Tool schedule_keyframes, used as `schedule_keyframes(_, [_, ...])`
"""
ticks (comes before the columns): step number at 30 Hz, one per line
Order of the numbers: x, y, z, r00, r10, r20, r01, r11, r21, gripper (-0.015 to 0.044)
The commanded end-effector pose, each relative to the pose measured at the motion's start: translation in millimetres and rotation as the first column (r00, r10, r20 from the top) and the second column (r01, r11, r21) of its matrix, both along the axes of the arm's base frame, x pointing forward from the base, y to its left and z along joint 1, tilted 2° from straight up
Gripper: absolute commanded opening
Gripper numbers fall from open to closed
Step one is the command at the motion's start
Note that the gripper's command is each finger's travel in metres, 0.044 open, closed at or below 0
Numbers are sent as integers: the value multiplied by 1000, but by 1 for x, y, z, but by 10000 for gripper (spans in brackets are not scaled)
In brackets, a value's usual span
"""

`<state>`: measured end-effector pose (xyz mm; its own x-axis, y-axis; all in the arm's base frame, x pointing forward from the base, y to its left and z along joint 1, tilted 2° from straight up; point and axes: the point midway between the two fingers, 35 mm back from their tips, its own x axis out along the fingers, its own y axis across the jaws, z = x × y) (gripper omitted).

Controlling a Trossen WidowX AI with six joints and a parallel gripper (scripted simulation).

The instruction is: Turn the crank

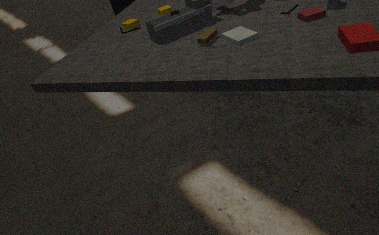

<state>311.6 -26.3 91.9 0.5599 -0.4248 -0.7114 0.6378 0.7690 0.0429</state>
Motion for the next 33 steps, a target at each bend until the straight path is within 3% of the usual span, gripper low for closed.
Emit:
schedule_keyframes(1, [1, 1, 10, 1000, -2, 15, 2, 1000, -4, 0])
schedule_keyframes(33, [8, 11, 23, 1000, -2, 15, 2, 1000, -3, 0])
